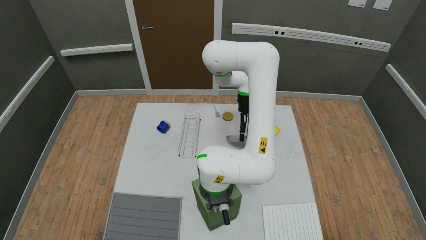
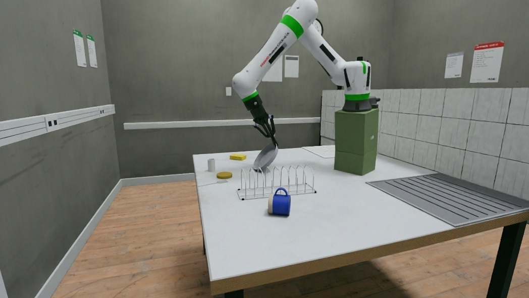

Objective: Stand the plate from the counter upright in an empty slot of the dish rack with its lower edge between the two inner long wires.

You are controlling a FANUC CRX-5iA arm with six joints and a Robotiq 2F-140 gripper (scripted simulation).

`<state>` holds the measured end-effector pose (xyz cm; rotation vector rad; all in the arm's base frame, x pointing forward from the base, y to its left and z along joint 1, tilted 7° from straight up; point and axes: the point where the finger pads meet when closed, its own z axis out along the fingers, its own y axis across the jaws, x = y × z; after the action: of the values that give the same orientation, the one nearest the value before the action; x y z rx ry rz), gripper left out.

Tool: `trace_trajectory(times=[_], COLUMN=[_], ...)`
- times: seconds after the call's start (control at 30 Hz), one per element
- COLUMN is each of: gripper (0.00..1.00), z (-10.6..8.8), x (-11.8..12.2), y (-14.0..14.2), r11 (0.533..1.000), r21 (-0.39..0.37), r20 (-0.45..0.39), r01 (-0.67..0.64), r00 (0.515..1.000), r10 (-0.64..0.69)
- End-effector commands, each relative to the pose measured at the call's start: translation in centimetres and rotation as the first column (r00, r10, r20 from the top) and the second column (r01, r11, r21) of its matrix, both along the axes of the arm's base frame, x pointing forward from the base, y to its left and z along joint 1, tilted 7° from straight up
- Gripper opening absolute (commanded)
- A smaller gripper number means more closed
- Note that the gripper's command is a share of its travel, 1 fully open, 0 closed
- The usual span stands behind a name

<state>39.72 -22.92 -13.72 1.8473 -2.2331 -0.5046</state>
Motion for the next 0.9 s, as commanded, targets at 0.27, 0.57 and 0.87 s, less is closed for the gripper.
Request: trace_trajectory(times=[0.27, 0.57, 0.87], gripper=[0.10, 0.10, 0.10], z=[0.07, 0.12, 0.61], x=[0.05, 0.05, -0.01], y=[-0.04, -0.04, -0.06], r11=[1.000, 1.000, 1.000], r21=[-0.001, -0.001, -0.001], r20=[0.001, 0.001, 0.001], r01=[0.000, 0.000, 0.000], r00=[1.000, 1.000, 1.000], r10=[0.000, 0.000, 0.000])
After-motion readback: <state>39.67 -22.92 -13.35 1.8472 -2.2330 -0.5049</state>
